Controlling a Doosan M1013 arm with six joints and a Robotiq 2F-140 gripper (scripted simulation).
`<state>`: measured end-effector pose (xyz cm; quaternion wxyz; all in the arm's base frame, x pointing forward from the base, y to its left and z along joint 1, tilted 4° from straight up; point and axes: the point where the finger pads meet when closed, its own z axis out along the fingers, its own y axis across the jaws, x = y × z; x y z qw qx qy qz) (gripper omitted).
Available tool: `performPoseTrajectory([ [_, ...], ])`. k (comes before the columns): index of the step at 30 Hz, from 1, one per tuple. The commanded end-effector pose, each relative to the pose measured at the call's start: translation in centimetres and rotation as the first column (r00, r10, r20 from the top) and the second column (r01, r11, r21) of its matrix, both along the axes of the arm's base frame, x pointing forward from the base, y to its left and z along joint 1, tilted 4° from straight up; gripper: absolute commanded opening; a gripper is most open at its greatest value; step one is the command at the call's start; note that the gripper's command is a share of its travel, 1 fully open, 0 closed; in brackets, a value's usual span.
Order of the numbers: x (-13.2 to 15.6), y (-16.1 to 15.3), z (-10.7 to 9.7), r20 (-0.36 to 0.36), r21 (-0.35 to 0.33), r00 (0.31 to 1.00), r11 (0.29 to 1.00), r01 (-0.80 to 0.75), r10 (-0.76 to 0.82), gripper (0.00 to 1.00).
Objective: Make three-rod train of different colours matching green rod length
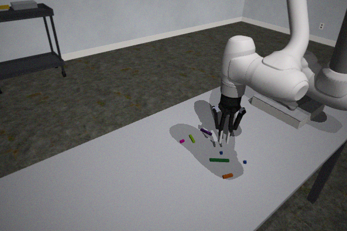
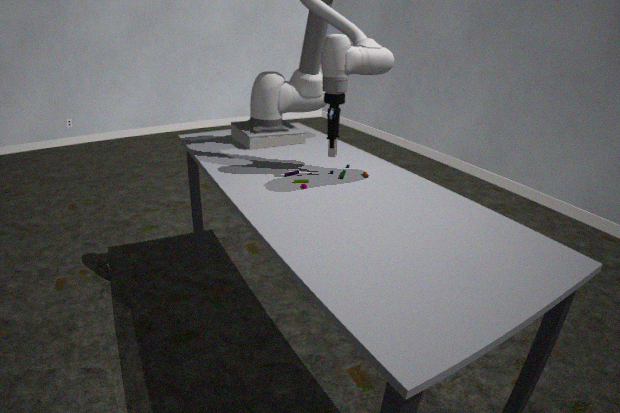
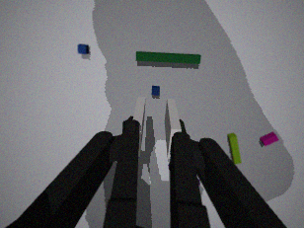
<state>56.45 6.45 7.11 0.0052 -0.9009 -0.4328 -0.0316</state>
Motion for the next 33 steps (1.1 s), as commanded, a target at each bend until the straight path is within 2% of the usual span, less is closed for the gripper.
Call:
performPoseTrajectory([
  [1, 0.0, 0.0, 0.01, 0.0, 0.0, 1.0, 1.0, 0.0, 0.0, 0.15],
  [33, 0.02, 0.02, -0.46, 0.0, 0.0, 1.0, 1.0, 0.0, 0.0, 0.15],
])
